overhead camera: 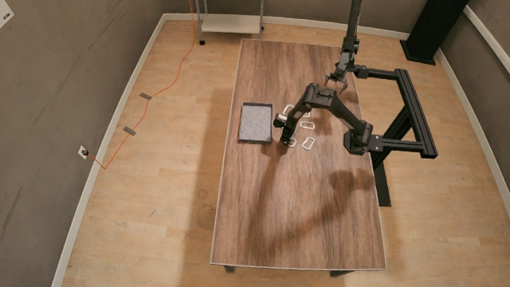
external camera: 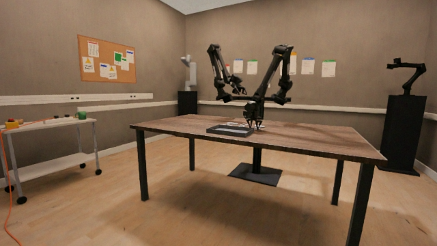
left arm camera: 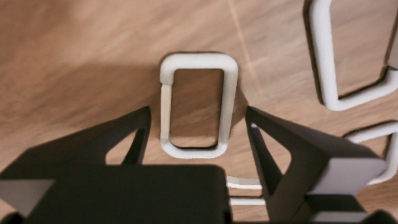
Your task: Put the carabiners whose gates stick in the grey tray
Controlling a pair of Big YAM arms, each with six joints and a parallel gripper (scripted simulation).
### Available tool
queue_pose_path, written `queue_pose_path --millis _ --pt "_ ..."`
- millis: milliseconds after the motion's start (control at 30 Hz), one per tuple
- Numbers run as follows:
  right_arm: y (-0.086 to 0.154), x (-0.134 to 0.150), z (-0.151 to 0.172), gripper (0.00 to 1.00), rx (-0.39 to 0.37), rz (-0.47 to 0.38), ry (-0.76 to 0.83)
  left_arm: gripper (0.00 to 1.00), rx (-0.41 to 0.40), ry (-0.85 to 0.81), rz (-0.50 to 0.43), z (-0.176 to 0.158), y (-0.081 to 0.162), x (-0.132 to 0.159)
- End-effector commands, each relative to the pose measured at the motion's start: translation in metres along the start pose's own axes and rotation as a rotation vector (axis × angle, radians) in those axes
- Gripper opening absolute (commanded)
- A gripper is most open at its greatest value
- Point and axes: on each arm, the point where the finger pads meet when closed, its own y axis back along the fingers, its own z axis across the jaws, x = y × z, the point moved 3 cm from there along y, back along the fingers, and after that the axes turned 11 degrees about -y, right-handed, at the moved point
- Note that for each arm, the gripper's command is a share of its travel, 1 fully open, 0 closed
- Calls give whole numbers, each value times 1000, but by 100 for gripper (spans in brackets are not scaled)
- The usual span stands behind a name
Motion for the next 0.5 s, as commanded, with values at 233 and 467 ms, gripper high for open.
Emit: queue_pose_path --millis 233,467 --pt "-4 -15 3 100 -5 -39 -11 50 -7 17 -17 8 1 -6" --pt "-4 -15 3 100 -5 -39 -11 88 -7 6 -15 4 3 -6"
